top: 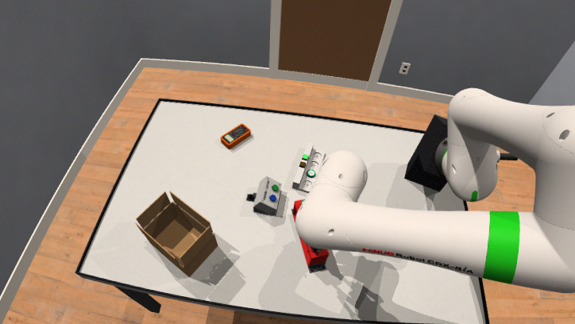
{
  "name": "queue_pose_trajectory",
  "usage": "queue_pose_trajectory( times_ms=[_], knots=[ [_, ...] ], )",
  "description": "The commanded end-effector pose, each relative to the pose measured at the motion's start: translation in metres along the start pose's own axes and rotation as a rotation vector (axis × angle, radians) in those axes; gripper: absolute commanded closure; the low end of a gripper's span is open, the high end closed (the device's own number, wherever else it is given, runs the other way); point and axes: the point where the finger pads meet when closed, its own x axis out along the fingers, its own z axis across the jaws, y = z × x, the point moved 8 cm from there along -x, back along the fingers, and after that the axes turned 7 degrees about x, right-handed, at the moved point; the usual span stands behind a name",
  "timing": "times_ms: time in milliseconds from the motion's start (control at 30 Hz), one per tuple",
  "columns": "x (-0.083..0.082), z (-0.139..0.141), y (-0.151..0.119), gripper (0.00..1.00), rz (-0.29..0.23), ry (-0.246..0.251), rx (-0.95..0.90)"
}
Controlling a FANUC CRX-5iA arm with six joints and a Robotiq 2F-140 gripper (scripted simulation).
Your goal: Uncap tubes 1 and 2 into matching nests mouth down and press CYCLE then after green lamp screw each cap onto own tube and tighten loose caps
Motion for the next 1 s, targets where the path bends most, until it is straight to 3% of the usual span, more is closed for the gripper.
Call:
queue_pose_trajectory(
  times_ms=[0, 433, 700, 733, 967],
  knots=[
    [-0.0006, -0.0011, -0.0006, 0.7, 0.011, -0.006, 0.161],
    [-0.0007, -0.0011, -0.0007, 0.7, 0.013, -0.002, 0.811],
    [-0.001, -0.0012, -0.0007, 0.7, 0.013, -0.002, 0.858],
    [0.0002, -0.0012, -0.0007, 0.59, 0.013, -0.002, 0.858],
    [0.0002, -0.0012, -0.0007, 0.59, 0.013, -0.002, 0.858]
  ],
)
